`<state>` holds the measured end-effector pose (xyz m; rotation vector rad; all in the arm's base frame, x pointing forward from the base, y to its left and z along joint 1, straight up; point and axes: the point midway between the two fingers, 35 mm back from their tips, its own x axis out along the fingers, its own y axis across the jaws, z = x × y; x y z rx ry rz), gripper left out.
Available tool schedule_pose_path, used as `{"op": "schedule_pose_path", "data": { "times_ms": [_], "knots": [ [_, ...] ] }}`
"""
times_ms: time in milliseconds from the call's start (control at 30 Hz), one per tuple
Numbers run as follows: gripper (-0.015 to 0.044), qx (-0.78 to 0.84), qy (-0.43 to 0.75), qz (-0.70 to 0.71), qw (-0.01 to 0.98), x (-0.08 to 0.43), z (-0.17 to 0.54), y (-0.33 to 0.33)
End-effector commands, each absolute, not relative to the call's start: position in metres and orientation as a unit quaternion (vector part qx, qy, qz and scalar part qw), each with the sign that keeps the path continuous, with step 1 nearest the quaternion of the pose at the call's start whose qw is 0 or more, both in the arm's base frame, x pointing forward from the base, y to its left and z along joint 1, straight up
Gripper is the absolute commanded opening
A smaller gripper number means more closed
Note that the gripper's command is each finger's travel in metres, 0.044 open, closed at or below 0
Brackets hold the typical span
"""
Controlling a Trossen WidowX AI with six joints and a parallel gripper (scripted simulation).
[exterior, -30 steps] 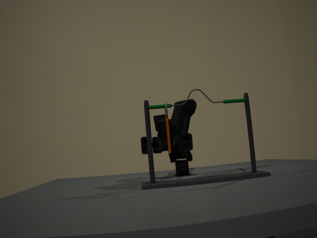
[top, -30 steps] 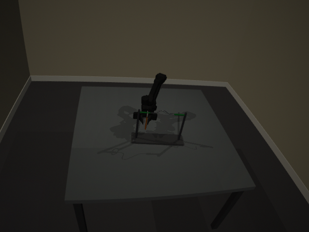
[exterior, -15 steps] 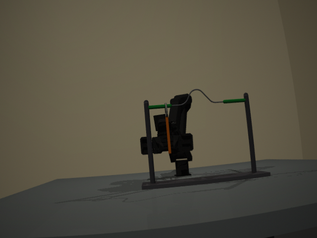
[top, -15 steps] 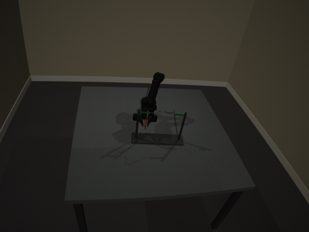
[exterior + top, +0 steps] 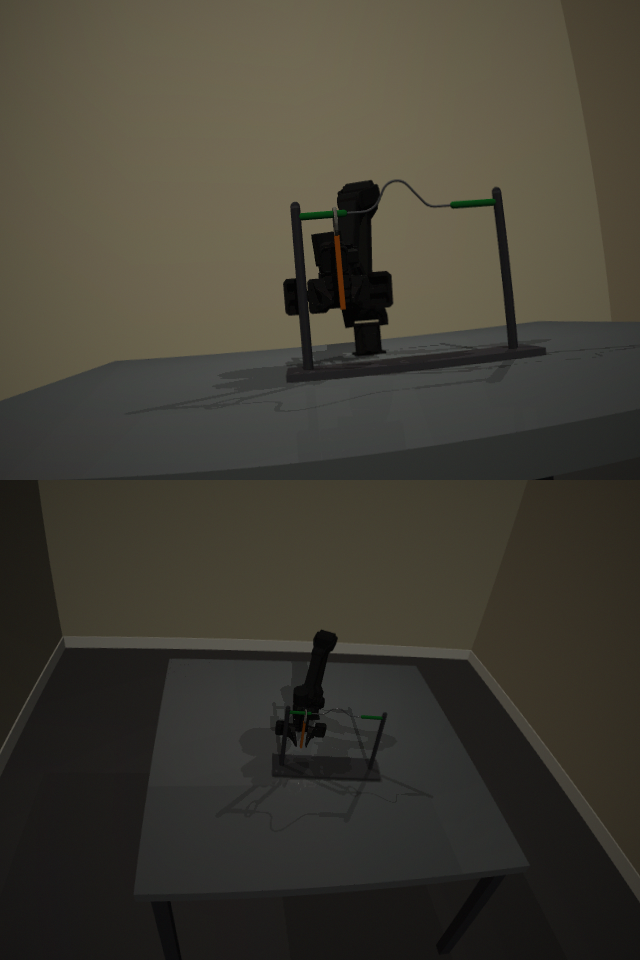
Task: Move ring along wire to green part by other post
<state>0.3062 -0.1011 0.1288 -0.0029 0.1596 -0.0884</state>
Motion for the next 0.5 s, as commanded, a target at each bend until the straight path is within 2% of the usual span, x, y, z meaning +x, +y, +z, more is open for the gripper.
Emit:
{"op": "schedule_pose_path", "data": {
  "times_ms": [0,467],
  "knots": [
    [0.0160,0.000,0.079,-0.046,0.996,0.3130,0.1269,-0.1020],
    [0.0160,0.000,0.079,-0.046,0.996,0.3229,0.1226,-0.1013]
  ]
}}
